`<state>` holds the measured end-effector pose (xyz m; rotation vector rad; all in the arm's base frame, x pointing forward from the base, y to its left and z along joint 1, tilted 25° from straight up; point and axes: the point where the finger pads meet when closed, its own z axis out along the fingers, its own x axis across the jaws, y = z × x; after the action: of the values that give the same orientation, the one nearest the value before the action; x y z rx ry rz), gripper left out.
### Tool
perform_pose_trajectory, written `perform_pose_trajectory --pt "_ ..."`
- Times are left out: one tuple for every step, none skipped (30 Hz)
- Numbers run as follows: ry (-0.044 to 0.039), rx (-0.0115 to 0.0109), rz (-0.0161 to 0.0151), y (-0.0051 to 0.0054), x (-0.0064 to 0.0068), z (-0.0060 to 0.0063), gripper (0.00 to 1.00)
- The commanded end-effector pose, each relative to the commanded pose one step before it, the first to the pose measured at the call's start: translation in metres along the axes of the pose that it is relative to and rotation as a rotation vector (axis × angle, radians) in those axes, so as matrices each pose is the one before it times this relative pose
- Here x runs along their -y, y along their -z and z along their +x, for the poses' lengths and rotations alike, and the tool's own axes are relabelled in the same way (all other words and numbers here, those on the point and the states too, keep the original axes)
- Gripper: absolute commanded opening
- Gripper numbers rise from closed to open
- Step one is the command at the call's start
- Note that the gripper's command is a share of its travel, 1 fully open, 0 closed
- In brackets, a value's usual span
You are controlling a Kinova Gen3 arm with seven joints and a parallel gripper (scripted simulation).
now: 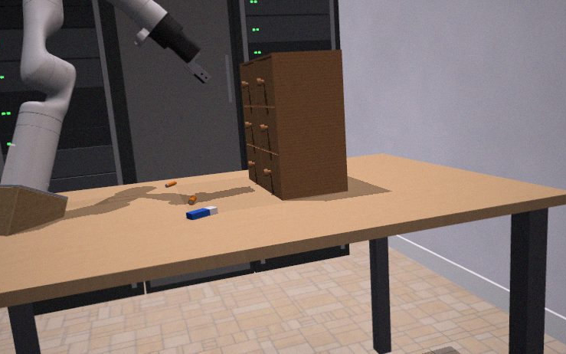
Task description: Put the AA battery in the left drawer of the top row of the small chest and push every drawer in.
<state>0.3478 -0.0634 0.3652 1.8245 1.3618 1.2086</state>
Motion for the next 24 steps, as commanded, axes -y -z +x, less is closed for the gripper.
perform_pose_trajectory --pt "-0.00245 0.00578 -0.00097 -0.00099 0.00051 -0.00257 0.67" --pt "-0.00001 -0.00003 -0.00002 -0.00023 -0.00020 -0.00005 0.67" --pt "0.00003 -0.00004 -0.00007 -0.00042 -0.00038 -0.00009 0.67" --pt "0.00057 0.00007 -0.00045 -0.00057 -0.00069 -0.00004 0.67" --pt "0.00079 0.00153 -0.00080 -0.00080 -0.00102 -0.00053 0.67" --pt "0.00102 0.00476 -0.00135 -0.00106 -0.00143 -0.00160 0.67" --pt "0.00094 0.00357 -0.00119 -0.00132 -0.00149 -0.00120 0.67" --pt "-0.00002 0.00197 -0.00022 -0.00161 -0.00091 -0.00066 0.67" --pt "-0.00006 0.00116 -0.00012 -0.00187 -0.00100 -0.00037 0.67" --pt "-0.00004 -0.00001 0.00001 -0.00211 -0.00109 0.00001 0.67" --pt "-0.00007 -0.00003 0.00002 -0.00234 -0.00120 0.00003 0.67" --pt "-0.00005 -0.00001 0.00001 -0.00255 -0.00132 0.00001 0.67" --pt "-0.00009 -0.00003 0.00002 -0.00273 -0.00140 0.00003 0.67" --pt "-0.00006 -0.00002 0.00002 -0.00288 -0.00149 0.00002 0.67" --pt "-0.00007 -0.00002 0.00002 -0.00300 -0.00155 0.00002 0.67" --pt "-0.00009 -0.00003 0.00003 -0.00309 -0.00159 0.00003 0.67" --pt "0.00000 0.00000 0.00000 0.00000 0.00000 0.00000 0.67" --pt "0.00000 0.00000 0.00000 0.00000 0.00000 0.00000 0.67" --pt "-0.00009 -0.00003 0.00003 -0.00313 -0.00161 0.00003 0.67" --pt "-0.00006 -0.00001 0.00002 -0.00314 -0.00163 0.00002 0.67" --pt "-0.00008 -0.00002 0.00003 -0.00311 -0.00160 0.00002 0.67" --pt "-0.00010 -0.00003 0.00003 -0.00304 -0.00156 0.00003 0.67" --pt "-0.00006 -0.00001 0.00002 -0.00294 -0.00152 0.00001 0.67" --pt "-0.00006 -0.00001 0.00002 -0.00280 -0.00144 0.00002 0.67"
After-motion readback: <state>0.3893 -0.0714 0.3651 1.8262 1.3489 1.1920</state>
